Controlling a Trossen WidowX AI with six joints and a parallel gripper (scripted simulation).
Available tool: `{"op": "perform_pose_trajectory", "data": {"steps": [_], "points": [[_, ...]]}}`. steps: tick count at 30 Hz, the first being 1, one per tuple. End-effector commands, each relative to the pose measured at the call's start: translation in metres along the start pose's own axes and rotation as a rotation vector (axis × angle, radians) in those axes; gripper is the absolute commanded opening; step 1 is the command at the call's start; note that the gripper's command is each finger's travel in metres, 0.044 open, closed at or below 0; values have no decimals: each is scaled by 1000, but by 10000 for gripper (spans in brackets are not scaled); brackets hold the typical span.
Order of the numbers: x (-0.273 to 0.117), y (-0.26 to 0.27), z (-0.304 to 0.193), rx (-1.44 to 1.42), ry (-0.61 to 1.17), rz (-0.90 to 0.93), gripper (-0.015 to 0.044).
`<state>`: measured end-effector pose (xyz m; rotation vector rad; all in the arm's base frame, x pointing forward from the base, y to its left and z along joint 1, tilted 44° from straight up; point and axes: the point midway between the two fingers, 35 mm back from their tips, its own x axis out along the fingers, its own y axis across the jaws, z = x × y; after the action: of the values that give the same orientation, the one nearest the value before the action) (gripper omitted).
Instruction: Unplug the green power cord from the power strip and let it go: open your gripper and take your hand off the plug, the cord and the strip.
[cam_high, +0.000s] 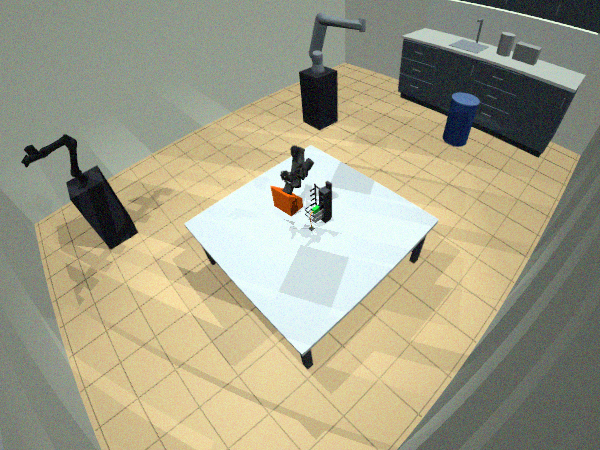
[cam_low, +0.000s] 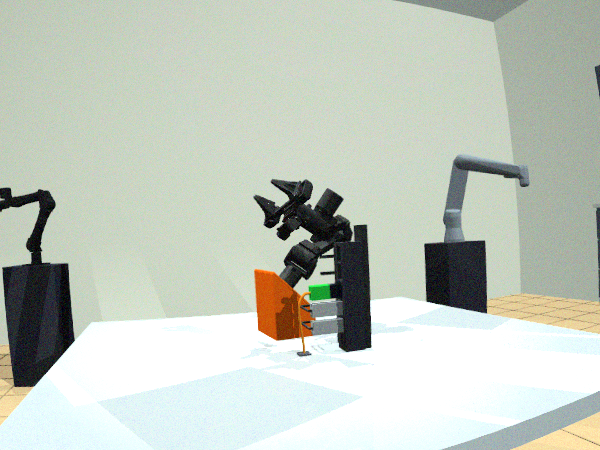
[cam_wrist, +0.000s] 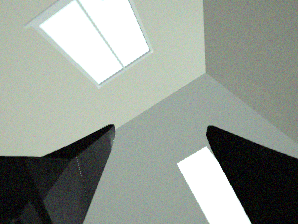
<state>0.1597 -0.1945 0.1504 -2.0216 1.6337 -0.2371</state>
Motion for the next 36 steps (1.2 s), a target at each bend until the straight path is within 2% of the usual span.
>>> {"op": "perform_pose_trajectory", "data": {"steps": [1,5,9,14,19,22,28,32,36], "points": [[0,-1,1,9,-9,-1,374],[8,-19,30,207,-195,10,269],[11,-32,68,461,-418,127,164],[4,-39,115,784,-633,430,160],[-15,-38,156,1090,-704,883,160],[-29,-36,176,1225,-662,1191,160],[-50,-36,195,1385,-467,1617,160],[-66,-37,205,1447,-246,1912,160],[-79,-40,212,1487,47,2159,160]]}}
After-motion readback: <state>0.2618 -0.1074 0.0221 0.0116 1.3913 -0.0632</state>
